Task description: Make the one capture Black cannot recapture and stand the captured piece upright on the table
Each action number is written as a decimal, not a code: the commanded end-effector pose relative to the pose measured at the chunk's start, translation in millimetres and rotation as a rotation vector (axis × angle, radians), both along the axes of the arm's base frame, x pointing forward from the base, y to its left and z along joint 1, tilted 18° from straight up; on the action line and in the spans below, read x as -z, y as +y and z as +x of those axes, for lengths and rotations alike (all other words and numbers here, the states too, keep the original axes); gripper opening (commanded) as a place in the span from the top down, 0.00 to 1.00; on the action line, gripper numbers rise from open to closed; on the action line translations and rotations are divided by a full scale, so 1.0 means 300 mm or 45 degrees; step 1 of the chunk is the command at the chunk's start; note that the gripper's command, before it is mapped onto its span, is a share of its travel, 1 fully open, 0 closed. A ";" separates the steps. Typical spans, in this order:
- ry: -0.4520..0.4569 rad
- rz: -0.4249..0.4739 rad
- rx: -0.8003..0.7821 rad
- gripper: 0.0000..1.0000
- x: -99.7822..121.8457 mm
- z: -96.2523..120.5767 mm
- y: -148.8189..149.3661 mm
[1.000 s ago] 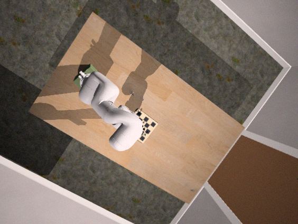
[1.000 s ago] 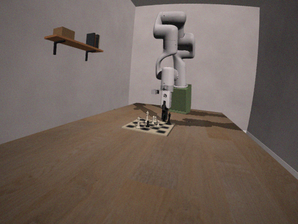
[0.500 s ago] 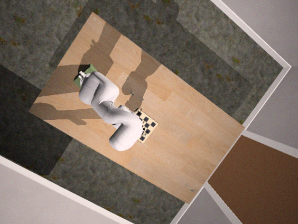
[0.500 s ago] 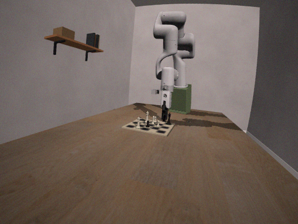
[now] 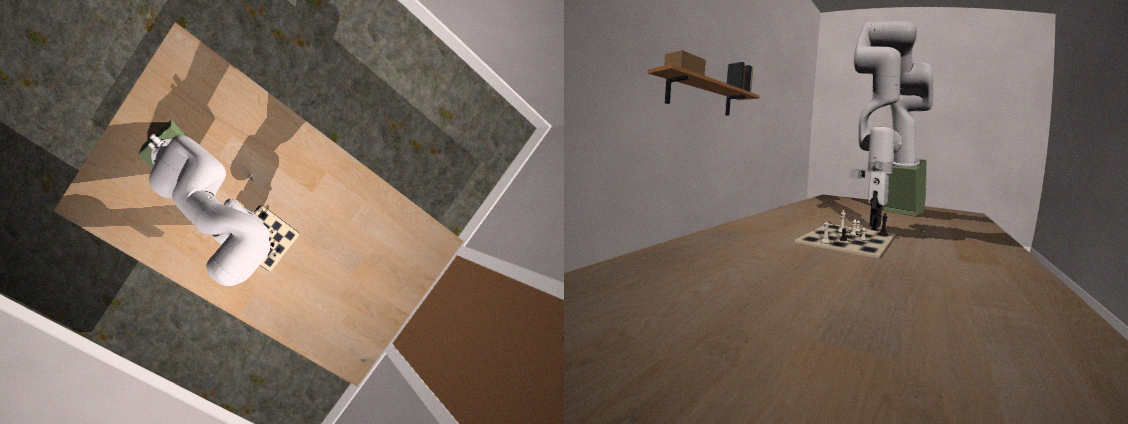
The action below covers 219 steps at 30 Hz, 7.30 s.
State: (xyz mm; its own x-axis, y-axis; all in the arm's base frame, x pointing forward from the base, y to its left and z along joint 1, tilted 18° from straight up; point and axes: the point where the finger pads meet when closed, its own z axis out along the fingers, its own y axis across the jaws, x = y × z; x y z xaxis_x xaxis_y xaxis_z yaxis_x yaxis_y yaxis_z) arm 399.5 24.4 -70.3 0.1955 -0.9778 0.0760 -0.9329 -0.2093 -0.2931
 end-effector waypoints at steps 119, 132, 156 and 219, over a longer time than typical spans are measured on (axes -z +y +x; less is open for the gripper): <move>-0.045 0.598 1.917 0.00 -0.412 0.161 -0.178; -0.040 0.884 2.550 0.00 -0.469 0.225 -0.188; -0.050 1.138 3.572 0.57 -0.473 0.230 -0.188; -0.051 1.138 3.572 0.57 -0.350 0.269 -0.189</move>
